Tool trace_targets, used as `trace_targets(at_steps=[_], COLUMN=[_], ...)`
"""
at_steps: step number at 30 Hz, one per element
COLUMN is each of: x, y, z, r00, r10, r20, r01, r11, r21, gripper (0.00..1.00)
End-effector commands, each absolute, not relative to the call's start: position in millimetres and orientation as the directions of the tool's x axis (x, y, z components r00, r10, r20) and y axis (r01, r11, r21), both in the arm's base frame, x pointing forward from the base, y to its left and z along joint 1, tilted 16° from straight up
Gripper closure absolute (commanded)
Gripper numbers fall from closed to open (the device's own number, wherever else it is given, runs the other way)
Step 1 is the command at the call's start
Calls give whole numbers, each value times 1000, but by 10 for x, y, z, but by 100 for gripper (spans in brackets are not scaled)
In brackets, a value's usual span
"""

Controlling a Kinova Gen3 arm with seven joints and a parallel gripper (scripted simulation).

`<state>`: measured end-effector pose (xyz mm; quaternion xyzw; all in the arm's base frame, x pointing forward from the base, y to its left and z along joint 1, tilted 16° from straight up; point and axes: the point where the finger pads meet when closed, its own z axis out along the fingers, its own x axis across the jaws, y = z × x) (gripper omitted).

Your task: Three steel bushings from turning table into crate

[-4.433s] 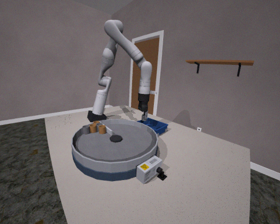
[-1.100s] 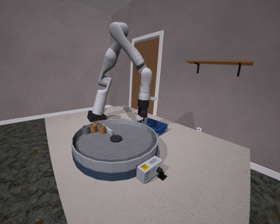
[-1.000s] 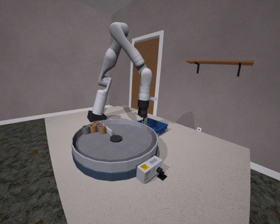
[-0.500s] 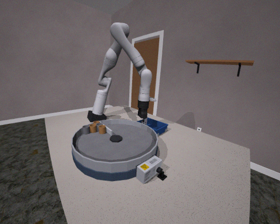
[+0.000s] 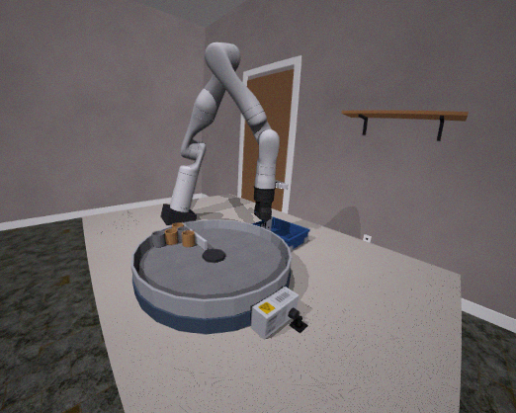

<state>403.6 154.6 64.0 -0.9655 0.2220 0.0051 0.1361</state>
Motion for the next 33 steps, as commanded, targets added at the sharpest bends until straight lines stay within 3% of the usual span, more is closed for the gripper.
trace_targets(at_steps=[1, 33], x=[4041, 4040], y=[1547, 1553], z=[637, 607], r00=[901, 900], r10=[-428, -430], r20=[-69, -68], r01=[-430, -432], r11=[-864, -863], r21=[-262, -263], gripper=[100, 100])
